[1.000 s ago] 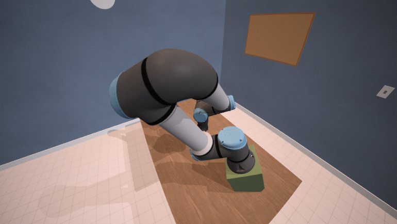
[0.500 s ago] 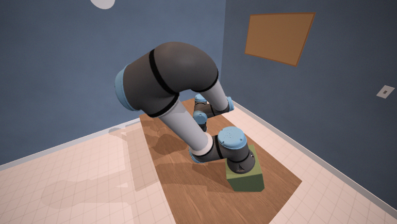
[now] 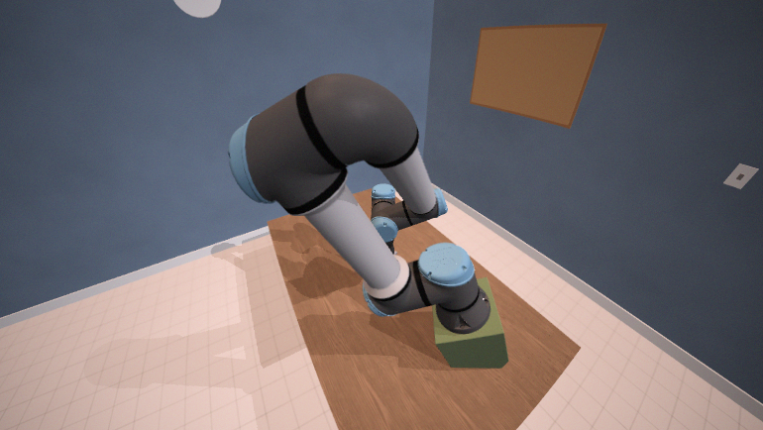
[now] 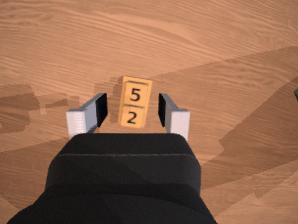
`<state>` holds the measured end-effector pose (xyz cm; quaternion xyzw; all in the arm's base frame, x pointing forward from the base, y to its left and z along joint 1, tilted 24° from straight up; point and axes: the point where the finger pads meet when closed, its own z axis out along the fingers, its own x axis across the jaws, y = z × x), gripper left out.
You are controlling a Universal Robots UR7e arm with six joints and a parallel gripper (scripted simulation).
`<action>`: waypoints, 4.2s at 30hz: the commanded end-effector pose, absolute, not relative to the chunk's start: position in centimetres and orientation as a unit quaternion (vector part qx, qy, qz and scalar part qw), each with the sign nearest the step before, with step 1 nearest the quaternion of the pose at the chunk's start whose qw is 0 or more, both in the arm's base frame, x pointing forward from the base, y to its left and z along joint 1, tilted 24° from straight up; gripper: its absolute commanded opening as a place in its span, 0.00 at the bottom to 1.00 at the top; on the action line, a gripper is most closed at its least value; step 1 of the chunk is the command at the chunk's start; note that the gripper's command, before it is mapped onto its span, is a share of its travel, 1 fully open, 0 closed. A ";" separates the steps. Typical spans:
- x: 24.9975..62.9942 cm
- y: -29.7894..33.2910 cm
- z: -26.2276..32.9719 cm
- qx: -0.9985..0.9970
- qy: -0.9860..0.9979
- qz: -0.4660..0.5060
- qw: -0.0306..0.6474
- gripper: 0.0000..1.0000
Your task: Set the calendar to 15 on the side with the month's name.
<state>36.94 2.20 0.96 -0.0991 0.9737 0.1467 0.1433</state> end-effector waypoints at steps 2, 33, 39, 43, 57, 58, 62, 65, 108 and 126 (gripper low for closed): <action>36.9 2.4 0.7 -0.054 0.977 0.153 0.137 1.00; 36.9 2.6 0.6 -0.023 0.978 0.157 0.132 0.87; 36.9 2.6 0.6 -0.023 0.978 0.157 0.132 0.87; 36.9 2.6 0.6 -0.023 0.978 0.157 0.132 0.87; 36.9 2.6 0.5 -0.023 0.978 0.157 0.132 0.87; 36.9 2.7 0.5 -0.023 0.978 0.157 0.132 0.87; 36.9 2.7 0.4 -0.023 0.978 0.157 0.132 0.87; 37.0 2.7 0.3 -0.023 0.978 0.157 0.132 0.87; 38.2 4.2 -4.1 -0.023 0.978 0.157 0.132 0.87; 38.2 4.3 -4.2 -0.023 0.978 0.157 0.132 0.87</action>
